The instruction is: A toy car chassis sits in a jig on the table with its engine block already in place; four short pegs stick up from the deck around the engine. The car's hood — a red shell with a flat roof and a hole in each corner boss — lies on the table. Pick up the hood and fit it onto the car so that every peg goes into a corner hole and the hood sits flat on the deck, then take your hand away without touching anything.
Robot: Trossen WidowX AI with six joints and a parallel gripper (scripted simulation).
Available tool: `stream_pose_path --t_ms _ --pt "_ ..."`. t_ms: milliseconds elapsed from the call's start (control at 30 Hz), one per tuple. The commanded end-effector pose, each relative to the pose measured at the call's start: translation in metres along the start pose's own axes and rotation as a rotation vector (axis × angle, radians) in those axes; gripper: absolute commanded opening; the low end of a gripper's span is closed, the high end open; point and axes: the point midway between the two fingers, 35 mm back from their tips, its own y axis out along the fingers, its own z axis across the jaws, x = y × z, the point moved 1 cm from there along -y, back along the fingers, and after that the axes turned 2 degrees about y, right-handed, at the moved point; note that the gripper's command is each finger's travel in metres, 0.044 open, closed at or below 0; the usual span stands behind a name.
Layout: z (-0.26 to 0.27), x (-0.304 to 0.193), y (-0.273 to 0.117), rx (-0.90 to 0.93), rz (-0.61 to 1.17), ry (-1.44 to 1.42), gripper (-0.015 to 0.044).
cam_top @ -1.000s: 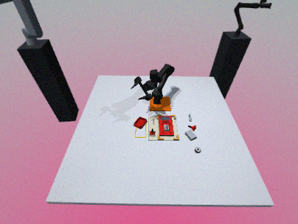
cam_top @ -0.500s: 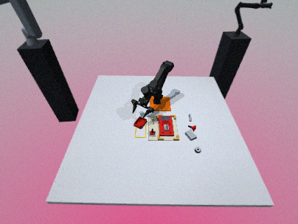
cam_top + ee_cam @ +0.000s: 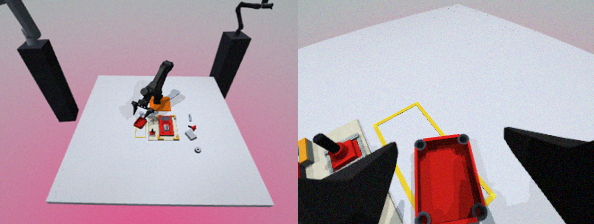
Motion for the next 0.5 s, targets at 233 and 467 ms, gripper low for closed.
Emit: stream_pose_path --t_ms 233,467 --pt "0.0012 -0.0072 0.0063 0.003 0.003 0.005 0.0440" --pt "0.0017 -0.0112 0.0095 0.004 0.001 0.005 0.0440"
